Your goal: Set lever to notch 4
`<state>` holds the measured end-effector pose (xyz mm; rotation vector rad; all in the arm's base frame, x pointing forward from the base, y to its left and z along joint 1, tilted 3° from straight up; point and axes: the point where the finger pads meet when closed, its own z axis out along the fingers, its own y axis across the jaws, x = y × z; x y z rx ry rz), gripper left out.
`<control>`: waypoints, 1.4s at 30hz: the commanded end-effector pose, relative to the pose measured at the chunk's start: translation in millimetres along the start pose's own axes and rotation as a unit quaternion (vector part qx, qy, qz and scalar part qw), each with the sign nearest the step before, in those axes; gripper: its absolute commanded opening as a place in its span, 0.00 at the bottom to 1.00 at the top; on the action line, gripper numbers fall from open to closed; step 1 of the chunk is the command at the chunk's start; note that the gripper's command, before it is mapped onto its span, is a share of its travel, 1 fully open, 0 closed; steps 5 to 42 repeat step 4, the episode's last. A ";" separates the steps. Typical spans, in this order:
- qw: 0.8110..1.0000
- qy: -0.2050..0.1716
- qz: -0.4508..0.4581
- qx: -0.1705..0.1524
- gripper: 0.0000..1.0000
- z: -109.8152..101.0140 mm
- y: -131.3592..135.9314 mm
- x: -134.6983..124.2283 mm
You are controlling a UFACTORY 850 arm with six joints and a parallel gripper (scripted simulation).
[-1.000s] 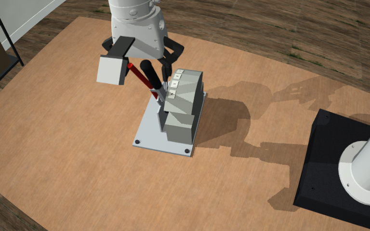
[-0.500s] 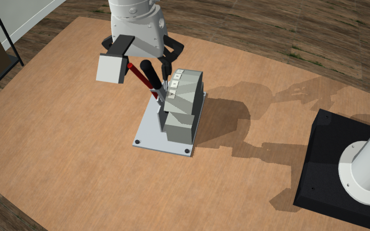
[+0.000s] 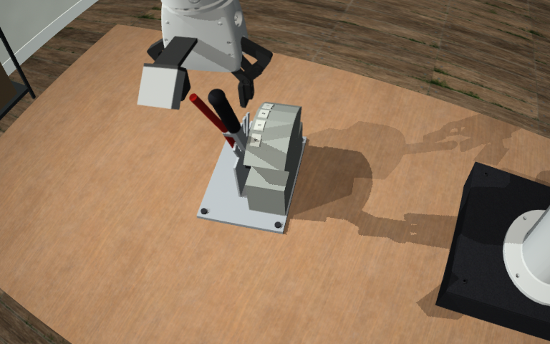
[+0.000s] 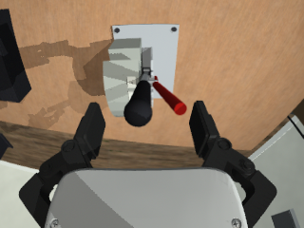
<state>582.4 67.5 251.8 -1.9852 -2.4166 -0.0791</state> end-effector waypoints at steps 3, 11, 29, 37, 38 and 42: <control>1.000 0.000 0.000 -0.001 0.99 -2.7 0.5 0.0; 1.000 0.000 0.000 -0.001 0.99 -2.7 0.5 0.0; 1.000 0.000 0.000 -0.001 0.99 -2.7 0.5 0.0; 1.000 0.000 0.000 -0.001 0.99 -2.7 0.5 0.0; 1.000 0.000 0.000 -0.001 0.99 -2.7 0.5 0.0; 1.000 0.000 0.000 -0.001 0.99 -2.7 0.5 0.0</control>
